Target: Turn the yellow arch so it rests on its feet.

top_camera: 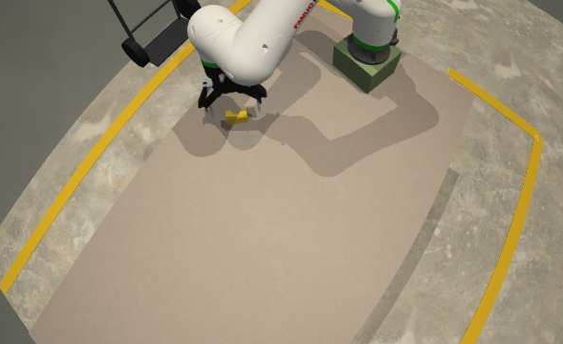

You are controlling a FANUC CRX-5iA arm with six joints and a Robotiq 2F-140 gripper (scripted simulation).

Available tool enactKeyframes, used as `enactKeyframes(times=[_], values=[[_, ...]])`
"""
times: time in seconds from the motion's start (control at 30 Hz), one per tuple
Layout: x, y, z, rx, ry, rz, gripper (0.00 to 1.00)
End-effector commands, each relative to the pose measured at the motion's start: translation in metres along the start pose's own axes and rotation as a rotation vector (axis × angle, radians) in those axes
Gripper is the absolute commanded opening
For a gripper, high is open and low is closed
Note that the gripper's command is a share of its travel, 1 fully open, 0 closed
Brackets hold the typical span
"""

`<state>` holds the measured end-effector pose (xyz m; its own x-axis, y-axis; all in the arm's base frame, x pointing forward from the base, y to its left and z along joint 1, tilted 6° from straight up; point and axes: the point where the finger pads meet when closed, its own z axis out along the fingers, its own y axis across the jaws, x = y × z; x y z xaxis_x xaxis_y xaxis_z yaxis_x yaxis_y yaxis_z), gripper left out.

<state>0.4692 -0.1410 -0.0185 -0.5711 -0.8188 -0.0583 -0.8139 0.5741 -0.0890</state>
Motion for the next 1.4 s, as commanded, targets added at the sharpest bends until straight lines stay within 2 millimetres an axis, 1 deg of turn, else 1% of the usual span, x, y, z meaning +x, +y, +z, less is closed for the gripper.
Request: enactKeyframes(times=[0.0, 0.6, 0.7, 0.87, 0.93, 1.37], values=[[0.000, 0.000, 0.000, 0.000, 0.000, 0.000, 1.00], [0.000, 0.000, 0.000, 0.000, 0.000, 0.000, 1.00], [0.000, 0.000, 0.004, 0.000, 0.000, 0.000, 1.00], [0.000, 0.000, 0.021, 0.000, 0.000, 0.000, 1.00], [0.000, 0.000, 0.024, 0.000, 0.000, 0.000, 1.00], [0.000, 0.000, 0.025, 0.000, 0.000, 0.000, 1.00]])
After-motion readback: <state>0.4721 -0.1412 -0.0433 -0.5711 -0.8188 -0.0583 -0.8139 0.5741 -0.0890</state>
